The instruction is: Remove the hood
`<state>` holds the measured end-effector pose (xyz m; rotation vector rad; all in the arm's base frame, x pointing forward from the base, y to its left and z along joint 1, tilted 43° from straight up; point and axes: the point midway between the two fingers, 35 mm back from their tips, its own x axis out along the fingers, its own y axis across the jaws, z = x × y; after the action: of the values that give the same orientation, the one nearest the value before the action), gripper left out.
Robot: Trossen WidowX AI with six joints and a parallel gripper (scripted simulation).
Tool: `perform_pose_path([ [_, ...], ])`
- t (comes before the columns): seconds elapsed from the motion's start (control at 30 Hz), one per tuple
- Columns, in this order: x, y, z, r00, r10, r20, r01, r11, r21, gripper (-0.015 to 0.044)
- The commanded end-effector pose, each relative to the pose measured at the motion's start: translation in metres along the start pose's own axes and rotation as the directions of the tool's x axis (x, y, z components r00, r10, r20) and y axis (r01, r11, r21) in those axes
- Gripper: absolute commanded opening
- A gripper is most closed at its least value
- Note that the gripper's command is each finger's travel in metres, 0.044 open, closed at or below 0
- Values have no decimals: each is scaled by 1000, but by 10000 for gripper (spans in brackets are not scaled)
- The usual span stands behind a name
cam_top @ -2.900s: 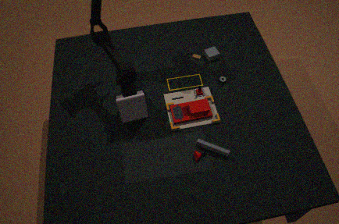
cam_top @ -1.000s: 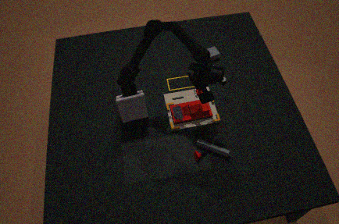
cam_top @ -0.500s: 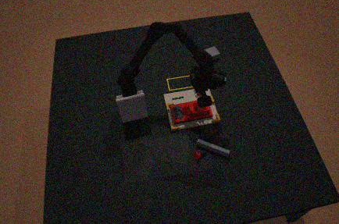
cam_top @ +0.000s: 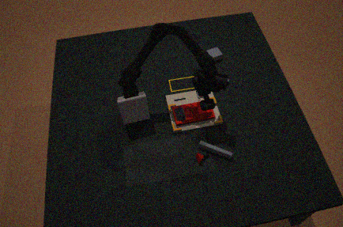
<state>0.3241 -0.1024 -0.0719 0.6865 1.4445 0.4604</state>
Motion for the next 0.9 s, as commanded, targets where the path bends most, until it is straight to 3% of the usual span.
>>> perform_pose_path([
  [0.0, 6, 1, -2, 1000, 7, -6, -7, 1000, 9, 440],
  [0.87, 31, 2, -4, 1000, 8, -6, -8, 1000, 9, 440],
])
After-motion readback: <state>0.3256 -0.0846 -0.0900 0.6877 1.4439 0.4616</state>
